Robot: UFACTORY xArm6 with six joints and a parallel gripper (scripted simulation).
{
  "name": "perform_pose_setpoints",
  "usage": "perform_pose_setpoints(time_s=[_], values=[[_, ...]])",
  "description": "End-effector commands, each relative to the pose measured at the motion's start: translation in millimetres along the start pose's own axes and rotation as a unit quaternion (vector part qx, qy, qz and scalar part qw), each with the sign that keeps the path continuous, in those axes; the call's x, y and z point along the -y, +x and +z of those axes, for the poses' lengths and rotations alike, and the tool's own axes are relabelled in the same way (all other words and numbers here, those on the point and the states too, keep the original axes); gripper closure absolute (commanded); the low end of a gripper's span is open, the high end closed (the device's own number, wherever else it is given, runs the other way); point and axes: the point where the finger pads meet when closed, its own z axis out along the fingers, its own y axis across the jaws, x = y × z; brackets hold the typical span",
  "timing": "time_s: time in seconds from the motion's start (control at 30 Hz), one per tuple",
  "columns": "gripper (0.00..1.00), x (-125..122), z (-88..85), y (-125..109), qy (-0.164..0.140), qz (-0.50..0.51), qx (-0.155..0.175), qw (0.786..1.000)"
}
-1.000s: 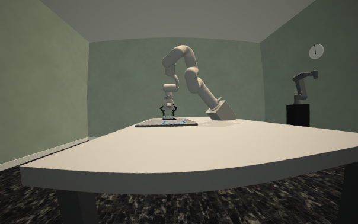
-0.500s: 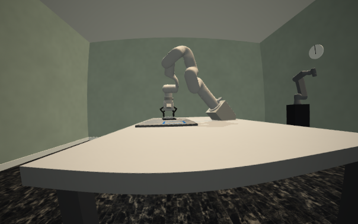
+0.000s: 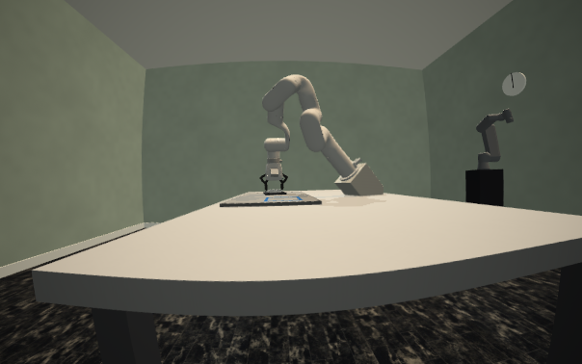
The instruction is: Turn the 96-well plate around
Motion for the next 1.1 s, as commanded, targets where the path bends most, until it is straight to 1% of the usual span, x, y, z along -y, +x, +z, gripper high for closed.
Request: perform_pose_setpoints(time_s=[0.0, 0.1, 0.13, 1.07], values=[[0.0, -0.9, -0.6, -0.6, -0.001, 0.0, 0.001, 1.0], [0.0, -0.9, -0.6, -0.6, -0.001, 0.0, 0.001, 1.0], [1.0, -0.8, -1.1, -0.6, -0.001, 0.0, 0.001, 1.0], [1.0, -0.8, -1.2, -0.5, -0.001, 0.0, 0.001, 1.0]])
